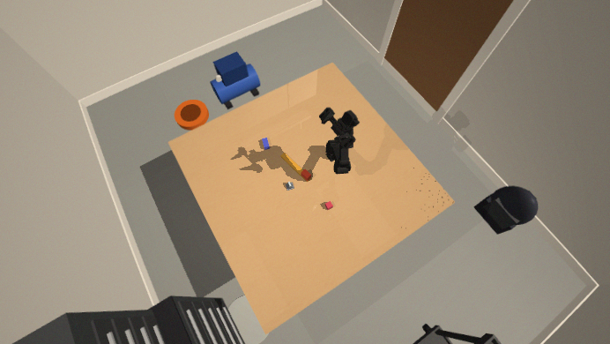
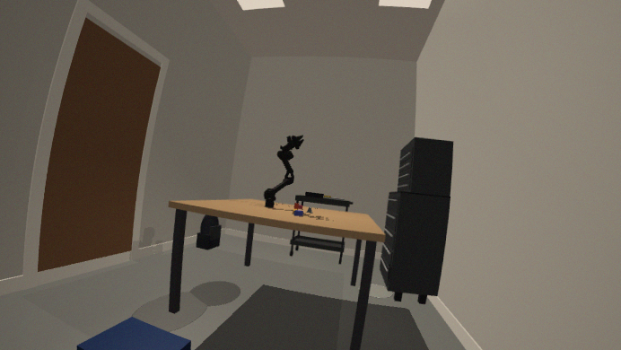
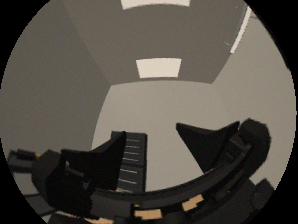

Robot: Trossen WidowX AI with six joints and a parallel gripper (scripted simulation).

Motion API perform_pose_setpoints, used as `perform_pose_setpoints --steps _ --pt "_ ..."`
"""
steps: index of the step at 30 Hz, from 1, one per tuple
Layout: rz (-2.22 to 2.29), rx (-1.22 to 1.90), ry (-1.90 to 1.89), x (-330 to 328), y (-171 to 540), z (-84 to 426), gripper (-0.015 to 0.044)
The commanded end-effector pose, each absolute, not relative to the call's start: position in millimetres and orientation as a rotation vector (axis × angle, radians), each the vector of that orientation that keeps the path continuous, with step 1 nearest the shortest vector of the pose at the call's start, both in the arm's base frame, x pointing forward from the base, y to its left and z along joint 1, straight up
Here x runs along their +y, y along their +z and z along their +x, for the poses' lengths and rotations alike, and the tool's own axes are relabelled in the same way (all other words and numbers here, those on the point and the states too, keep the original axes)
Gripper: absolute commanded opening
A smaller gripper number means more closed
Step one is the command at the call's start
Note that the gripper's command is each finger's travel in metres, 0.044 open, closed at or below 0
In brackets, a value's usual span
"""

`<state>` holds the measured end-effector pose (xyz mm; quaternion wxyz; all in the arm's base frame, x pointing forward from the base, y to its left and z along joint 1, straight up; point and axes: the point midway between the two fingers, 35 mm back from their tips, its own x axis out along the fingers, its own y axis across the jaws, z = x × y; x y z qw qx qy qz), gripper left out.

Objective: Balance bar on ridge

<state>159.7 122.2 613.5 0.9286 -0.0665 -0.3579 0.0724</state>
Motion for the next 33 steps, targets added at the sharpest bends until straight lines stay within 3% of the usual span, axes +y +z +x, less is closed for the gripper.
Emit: perform_pose_setpoints --steps 1,4,19,33 --pt "-0.133 -0.737 0.149 122 614 159 0.0374" --pt "-0.083 -0.782 0.155 112 623 146 0.0315" --pt "0.235 -1.012 0.166 34 660 85 0.0315" --pt "0.547 -1.129 0.094 -62 662 66 0.0315"
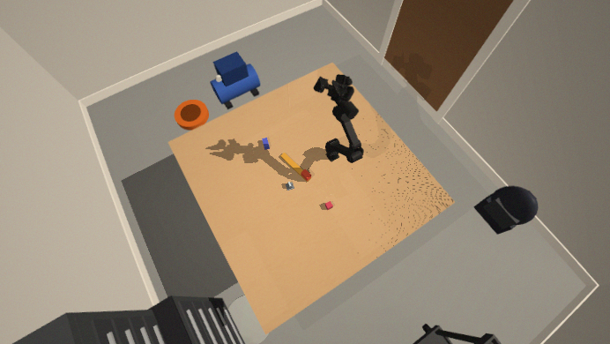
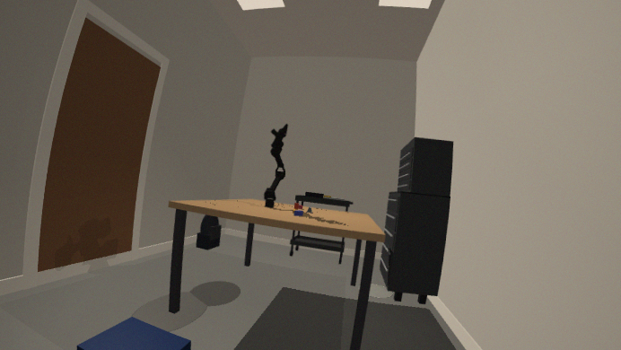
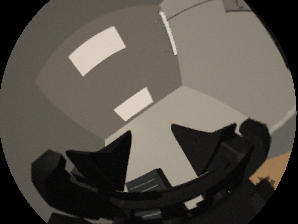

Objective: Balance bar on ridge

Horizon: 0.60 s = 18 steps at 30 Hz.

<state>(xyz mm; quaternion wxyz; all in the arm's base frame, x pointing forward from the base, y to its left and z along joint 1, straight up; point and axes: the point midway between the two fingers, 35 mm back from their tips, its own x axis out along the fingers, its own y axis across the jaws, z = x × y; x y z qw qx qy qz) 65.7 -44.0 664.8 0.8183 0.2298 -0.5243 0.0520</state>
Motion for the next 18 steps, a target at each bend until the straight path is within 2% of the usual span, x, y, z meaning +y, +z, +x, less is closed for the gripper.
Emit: perform_pose_setpoints --steps 1,18 --pt "0.571 -1.130 0.090 -68 661 66 0.0315" --pt "0.940 -1.069 -0.023 -161 624 103 0.0315"
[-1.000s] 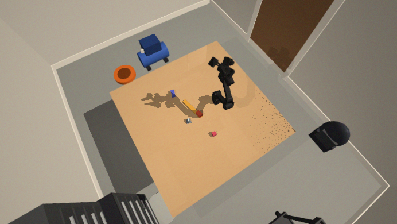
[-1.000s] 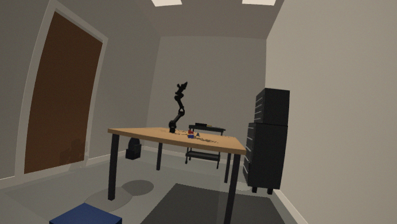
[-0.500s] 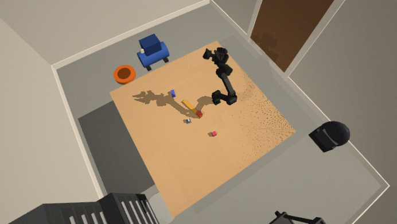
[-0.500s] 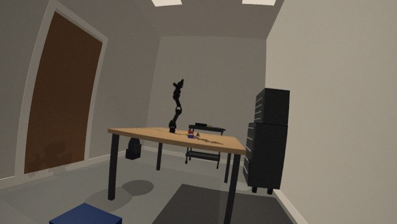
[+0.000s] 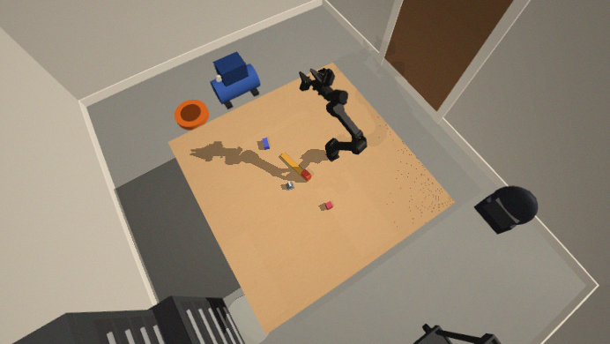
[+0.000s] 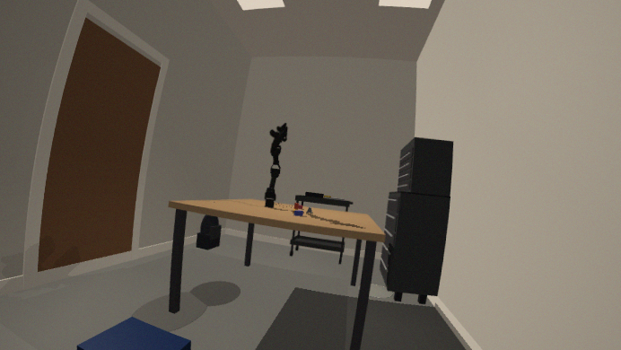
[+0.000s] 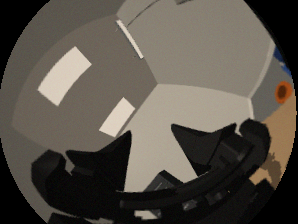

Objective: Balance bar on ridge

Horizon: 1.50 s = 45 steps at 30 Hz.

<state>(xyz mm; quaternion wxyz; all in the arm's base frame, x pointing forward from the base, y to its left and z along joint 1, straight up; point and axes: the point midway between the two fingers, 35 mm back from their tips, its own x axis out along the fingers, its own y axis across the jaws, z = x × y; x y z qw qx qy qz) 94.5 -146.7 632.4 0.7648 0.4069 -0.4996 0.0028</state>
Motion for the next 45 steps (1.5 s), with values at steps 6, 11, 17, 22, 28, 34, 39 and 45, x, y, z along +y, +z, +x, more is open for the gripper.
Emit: perform_pose_setpoints --steps 6,11,17,22,28,34,39,45 --pt "1.098 -1.007 -0.114 -196 595 129 0.0315" --pt "1.211 -0.930 -0.191 -218 568 153 0.0315" --pt "1.315 -0.810 -0.278 -234 532 185 0.0315" --pt "1.401 -0.690 -0.361 -241 496 213 0.0315" --pt "1.492 -0.518 -0.471 -242 449 244 0.0315" --pt "1.520 -0.335 -0.580 -235 403 268 0.0315" --pt "1.527 -0.167 -0.663 -223 365 284 0.0315" --pt "1.537 0.060 -0.751 -199 318 298 0.0315"
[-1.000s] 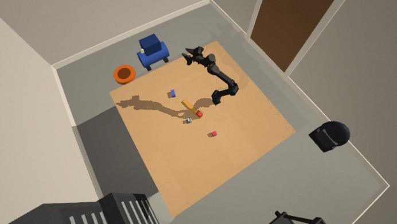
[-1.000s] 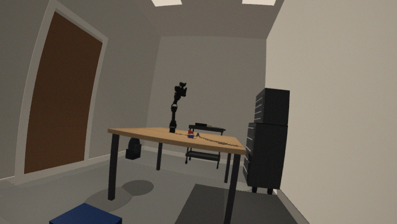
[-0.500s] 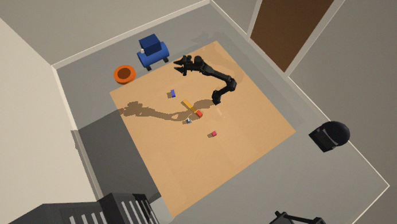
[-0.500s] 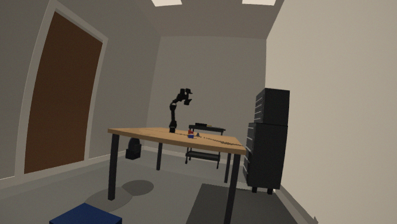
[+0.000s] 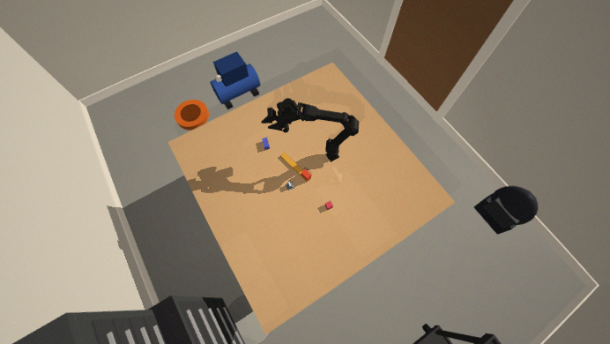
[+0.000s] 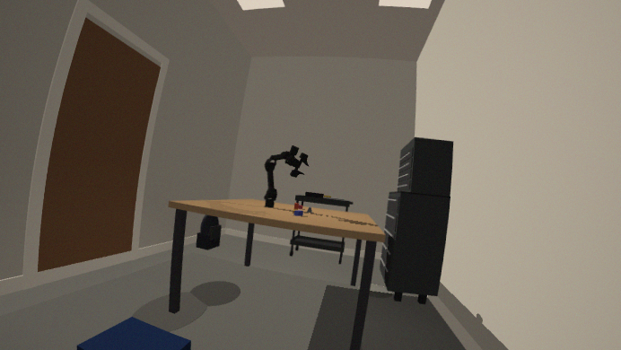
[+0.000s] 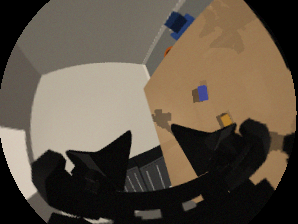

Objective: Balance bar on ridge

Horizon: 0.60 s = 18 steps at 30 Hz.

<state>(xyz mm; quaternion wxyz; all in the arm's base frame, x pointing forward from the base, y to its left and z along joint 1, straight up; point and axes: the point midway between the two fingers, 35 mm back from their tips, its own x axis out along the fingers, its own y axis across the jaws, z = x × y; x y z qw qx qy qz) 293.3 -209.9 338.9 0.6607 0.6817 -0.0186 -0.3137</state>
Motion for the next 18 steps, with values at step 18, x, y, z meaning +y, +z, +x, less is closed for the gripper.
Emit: perform_pose_setpoints --steps 18 --pt "1.360 0.787 -0.959 -107 203 289 0.0315"
